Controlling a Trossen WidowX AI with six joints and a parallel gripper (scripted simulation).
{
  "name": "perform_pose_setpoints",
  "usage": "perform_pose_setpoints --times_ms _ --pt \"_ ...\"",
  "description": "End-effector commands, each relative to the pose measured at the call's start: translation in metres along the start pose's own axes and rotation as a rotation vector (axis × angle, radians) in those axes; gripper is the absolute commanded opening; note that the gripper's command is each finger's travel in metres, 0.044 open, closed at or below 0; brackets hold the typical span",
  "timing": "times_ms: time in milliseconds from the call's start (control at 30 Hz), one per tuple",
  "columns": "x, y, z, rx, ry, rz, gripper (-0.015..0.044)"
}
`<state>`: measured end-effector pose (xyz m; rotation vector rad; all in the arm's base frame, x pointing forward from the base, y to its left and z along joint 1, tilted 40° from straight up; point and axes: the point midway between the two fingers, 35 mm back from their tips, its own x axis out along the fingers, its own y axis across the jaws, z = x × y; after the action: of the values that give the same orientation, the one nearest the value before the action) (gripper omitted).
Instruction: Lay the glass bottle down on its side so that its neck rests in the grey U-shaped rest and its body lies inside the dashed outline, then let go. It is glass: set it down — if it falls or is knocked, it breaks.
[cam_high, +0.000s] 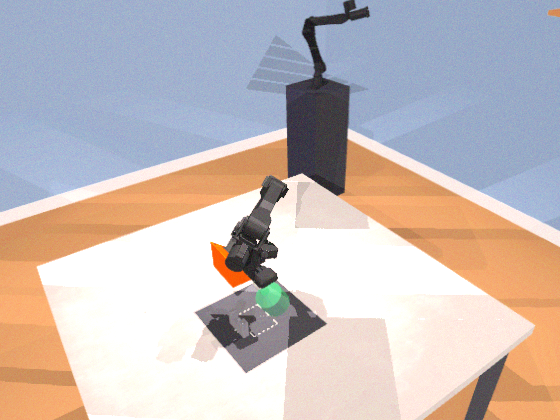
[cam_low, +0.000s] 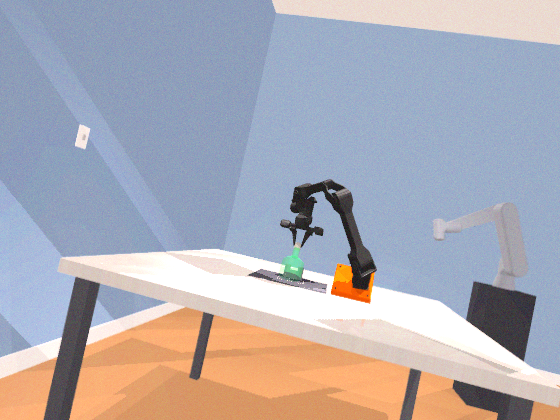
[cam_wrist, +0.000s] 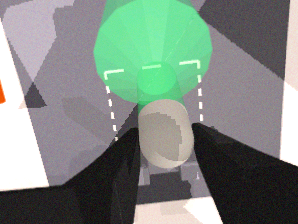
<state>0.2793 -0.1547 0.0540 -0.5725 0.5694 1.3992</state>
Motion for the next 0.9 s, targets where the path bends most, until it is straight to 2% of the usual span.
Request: perform_pose_setpoints --times_ms 0,867 --pt "0.001 -0.001 -0.010 -0.003 0.006 0.001 0.0115" --pt "0.008 -0.001 -0.044 0.021 -0.020 -0.004 0.0115"
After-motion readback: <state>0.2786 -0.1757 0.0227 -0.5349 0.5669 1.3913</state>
